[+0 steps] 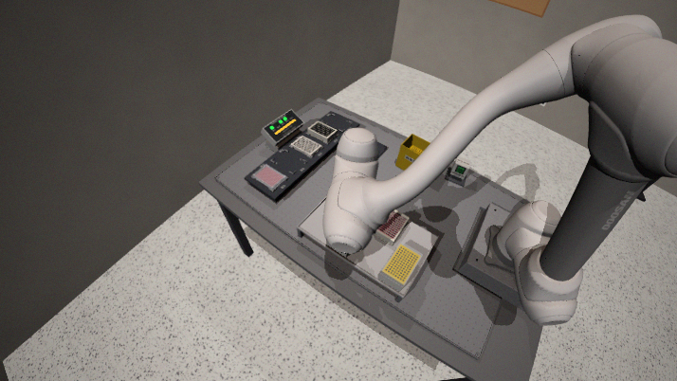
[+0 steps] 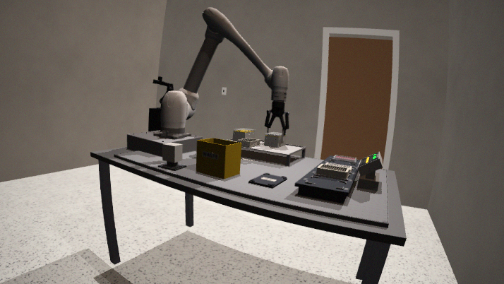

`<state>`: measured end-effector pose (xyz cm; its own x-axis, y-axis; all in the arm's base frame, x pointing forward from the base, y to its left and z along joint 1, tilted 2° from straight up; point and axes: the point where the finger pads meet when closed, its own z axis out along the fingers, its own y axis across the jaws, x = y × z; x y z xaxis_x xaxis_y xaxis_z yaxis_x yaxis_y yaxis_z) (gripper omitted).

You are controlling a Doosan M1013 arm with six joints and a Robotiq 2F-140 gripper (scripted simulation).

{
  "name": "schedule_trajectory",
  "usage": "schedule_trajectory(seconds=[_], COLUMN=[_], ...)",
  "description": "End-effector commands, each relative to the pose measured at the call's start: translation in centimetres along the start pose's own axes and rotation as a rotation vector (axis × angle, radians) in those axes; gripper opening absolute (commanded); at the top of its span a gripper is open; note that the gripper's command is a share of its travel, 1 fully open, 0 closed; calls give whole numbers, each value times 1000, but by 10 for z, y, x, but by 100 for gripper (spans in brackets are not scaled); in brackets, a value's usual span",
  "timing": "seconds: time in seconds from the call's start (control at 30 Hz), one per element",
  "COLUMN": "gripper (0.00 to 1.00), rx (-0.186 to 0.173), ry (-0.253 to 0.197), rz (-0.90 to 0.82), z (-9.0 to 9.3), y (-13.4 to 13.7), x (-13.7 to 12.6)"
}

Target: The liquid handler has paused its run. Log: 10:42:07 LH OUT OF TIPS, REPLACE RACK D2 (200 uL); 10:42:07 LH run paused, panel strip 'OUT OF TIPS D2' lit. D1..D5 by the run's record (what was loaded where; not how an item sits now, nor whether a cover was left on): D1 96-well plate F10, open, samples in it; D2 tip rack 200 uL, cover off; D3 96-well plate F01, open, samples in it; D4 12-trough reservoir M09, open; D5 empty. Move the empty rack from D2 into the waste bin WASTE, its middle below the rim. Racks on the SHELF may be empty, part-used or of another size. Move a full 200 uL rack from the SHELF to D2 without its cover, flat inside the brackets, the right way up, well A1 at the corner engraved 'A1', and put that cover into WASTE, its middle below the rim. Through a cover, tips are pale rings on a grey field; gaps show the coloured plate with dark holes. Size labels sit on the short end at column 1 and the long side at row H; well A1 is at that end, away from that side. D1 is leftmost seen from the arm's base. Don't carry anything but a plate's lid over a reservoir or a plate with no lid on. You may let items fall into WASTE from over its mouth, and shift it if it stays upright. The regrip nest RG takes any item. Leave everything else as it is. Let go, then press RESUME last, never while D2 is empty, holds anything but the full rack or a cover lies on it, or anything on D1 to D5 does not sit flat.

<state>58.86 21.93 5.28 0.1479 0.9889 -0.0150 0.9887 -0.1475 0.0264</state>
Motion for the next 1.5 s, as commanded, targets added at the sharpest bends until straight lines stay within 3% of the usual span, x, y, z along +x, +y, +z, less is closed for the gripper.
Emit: schedule_trajectory(seconds=[0.0, 1.47], gripper=[0, 0], rx=[0, 0], ry=[0, 0], rz=[0, 0], z=[-3, -70], y=[0, 0], x=[0, 0])
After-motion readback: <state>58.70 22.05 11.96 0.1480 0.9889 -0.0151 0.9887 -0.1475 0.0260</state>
